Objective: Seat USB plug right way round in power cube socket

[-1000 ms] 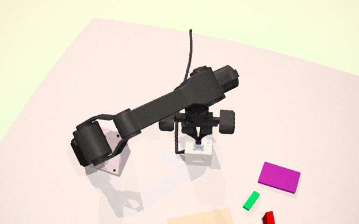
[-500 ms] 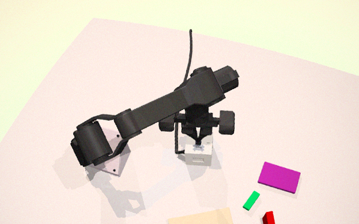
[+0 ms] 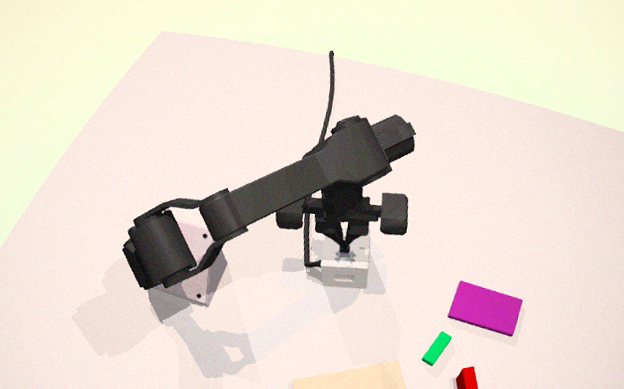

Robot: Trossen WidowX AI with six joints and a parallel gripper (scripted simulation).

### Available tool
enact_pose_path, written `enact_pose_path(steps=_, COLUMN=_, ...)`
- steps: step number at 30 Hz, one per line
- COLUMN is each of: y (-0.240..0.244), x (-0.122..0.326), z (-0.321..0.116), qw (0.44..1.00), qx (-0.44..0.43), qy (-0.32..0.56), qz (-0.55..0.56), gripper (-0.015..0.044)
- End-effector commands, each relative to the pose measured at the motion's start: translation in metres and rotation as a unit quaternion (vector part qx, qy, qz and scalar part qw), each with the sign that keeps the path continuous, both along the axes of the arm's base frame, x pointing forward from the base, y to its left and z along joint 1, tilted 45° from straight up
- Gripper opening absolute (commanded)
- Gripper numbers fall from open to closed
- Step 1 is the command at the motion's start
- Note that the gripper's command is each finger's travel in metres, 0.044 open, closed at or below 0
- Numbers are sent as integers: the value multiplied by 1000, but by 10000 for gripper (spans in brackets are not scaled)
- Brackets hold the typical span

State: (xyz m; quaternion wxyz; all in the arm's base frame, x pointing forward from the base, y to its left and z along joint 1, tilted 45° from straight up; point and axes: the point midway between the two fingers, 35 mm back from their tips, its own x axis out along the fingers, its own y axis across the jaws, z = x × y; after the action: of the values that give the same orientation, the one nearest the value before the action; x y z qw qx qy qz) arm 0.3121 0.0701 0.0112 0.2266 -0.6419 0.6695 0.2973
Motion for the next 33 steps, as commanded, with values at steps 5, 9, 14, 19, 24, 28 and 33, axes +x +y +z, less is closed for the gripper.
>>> enact_pose_path(steps=5, y=-2, x=0, z=-2, qw=1000, qx=-4, qy=0, qz=-1, gripper=0)
enact_pose_path(steps=9, y=-2, x=0, z=-2, qw=1000, qx=-4, qy=0, qz=-1, gripper=0)
enact_pose_path(steps=14, y=-2, x=0, z=-3, qw=1000, qx=-4, qy=0, qz=-1, gripper=0)
enact_pose_path(steps=19, y=-3, x=0, z=-3, qw=1000, qx=-4, qy=0, qz=-1, gripper=0)
enact_pose_path(steps=24, y=-3, x=0, z=-4, qw=1000, qx=-4, qy=0, qz=-1, gripper=0)
enact_pose_path(steps=28, y=-3, x=0, z=-4, qw=1000, qx=-4, qy=0, qz=-1, gripper=0)
enact_pose_path(steps=33, y=-4, x=0, z=-5, qw=1000, qx=-4, qy=0, qz=-1, gripper=0)
